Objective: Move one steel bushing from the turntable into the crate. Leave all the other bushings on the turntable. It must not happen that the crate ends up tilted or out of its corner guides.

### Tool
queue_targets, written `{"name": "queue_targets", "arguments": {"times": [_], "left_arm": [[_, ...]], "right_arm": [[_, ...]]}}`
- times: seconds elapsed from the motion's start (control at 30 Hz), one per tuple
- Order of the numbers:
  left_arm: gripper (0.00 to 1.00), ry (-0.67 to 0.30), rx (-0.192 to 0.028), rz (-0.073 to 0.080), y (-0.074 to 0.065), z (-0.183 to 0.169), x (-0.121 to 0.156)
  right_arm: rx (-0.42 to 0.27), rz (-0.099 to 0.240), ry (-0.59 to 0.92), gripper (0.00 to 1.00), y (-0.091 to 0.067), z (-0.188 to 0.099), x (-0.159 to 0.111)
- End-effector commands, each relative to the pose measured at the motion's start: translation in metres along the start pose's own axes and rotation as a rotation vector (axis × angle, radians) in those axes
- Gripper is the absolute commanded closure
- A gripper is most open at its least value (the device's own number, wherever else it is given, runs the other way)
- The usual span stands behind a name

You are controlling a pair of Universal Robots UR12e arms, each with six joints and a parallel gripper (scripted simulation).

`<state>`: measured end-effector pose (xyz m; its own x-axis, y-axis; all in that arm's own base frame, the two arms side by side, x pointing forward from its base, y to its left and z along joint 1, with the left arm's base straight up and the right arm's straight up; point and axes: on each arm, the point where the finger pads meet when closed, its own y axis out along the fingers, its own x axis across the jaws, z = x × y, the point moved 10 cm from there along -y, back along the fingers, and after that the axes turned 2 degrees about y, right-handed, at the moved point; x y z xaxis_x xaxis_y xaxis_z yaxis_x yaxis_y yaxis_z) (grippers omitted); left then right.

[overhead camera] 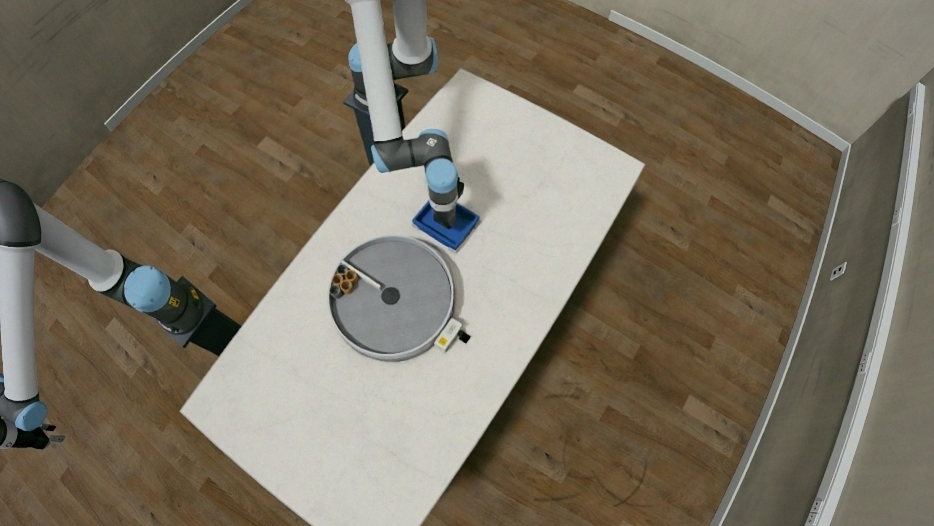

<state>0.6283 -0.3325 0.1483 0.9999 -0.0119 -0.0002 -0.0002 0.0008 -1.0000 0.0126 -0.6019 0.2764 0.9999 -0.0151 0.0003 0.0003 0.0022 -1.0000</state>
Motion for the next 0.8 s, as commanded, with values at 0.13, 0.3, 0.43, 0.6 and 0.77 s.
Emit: {"name": "queue_targets", "arguments": {"times": [0.13, 0.3, 0.43, 0.6, 0.77], "left_arm": [[1.00, -0.002, -0.002, -0.002, -0.0010, 0.0010, 0.0014], [1.00, -0.002, -0.002, -0.002, -0.0010, 0.0010, 0.0014], [1.00, -0.002, -0.002, -0.002, -0.0010, 0.0010, 0.0014], [1.00, -0.002, -0.002, -0.001, 0.0002, 0.0017, 0.0007], [1.00, -0.002, -0.001, 0.000, 0.0018, 0.0026, -0.0002]], "right_arm": [[-0.002, 0.000, 0.000, 0.00, -0.0006, -0.0020, -0.0005], [-0.002, 0.000, 0.000, 0.00, -0.0006, -0.0020, -0.0005], [-0.002, 0.000, 0.000, 0.00, -0.0006, -0.0020, -0.0005], [-0.002, 0.000, 0.000, 0.00, -0.0006, -0.0020, -0.0005], [-0.002, 0.000, 0.000, 0.00, -0.0006, -0.0020, -0.0005]]}}
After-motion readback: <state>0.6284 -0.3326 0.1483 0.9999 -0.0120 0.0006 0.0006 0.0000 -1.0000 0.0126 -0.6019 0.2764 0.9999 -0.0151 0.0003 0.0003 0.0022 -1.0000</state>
